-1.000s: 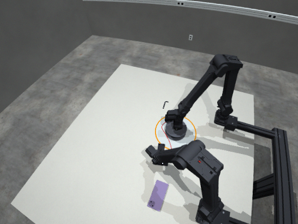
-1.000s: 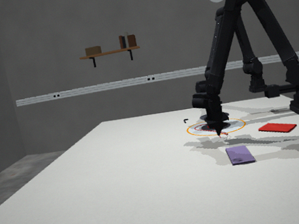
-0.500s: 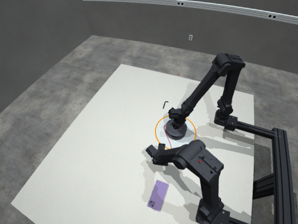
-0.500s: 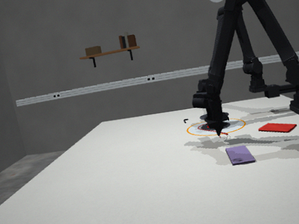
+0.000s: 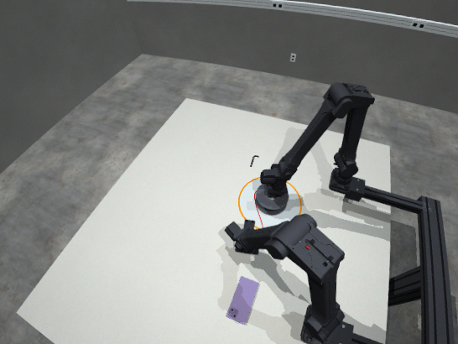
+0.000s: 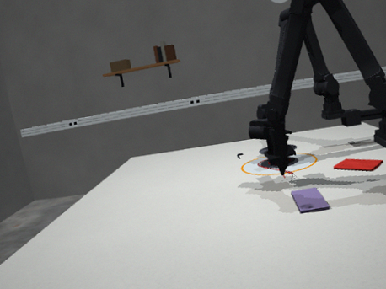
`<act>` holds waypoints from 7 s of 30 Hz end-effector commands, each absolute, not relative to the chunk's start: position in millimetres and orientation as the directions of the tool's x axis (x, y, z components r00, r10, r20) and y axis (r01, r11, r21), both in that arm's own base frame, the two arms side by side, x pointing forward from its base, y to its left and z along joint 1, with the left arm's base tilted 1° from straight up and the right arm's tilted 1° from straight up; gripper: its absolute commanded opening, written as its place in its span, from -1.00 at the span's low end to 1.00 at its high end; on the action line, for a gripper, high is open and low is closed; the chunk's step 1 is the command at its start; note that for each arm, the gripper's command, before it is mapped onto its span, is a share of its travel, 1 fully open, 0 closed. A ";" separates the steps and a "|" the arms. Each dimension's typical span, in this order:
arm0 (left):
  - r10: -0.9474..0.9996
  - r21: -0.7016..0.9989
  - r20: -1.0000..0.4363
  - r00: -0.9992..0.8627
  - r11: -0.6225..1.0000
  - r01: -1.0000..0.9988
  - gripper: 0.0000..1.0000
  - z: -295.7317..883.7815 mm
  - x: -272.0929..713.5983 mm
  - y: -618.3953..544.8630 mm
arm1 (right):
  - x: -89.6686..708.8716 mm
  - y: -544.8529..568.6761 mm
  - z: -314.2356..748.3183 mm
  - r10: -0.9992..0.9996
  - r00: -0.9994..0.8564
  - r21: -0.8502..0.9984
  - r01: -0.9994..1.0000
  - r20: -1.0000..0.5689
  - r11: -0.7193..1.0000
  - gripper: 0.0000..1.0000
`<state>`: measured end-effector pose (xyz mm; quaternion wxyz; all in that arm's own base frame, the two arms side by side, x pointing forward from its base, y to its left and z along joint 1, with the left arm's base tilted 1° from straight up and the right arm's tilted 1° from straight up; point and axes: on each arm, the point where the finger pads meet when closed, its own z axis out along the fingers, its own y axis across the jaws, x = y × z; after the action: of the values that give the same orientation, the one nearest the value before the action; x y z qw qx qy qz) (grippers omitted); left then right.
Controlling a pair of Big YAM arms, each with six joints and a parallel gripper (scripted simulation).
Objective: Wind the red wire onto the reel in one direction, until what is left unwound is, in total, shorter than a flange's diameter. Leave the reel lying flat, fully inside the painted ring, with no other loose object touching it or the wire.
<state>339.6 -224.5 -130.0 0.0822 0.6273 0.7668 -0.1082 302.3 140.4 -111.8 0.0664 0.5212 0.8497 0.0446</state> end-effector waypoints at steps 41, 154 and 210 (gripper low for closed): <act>0.960 -0.045 -0.256 -0.112 0.104 0.994 -1.00 -125.1 348.6 -230.6 | 294.0 143.5 -116.0 -0.160 -0.987 -0.037 -0.159 -0.033 0.987 -1.00; 0.922 -0.036 -0.344 -0.176 0.175 0.984 -1.00 -120.2 355.7 -233.5 | 330.3 154.9 -123.9 0.688 -0.724 0.006 0.688 -0.041 0.725 -1.00; 0.913 -0.046 -0.362 -0.190 0.186 0.981 -1.00 -123.1 344.2 -231.0 | 307.8 145.9 -118.7 -0.685 -0.729 -0.024 -0.685 0.006 0.729 0.04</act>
<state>337.2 -227.2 -130.0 0.1108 0.6237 0.7616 -0.1367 329.4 162.8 -107.2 0.0251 -0.3615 0.9320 -0.0098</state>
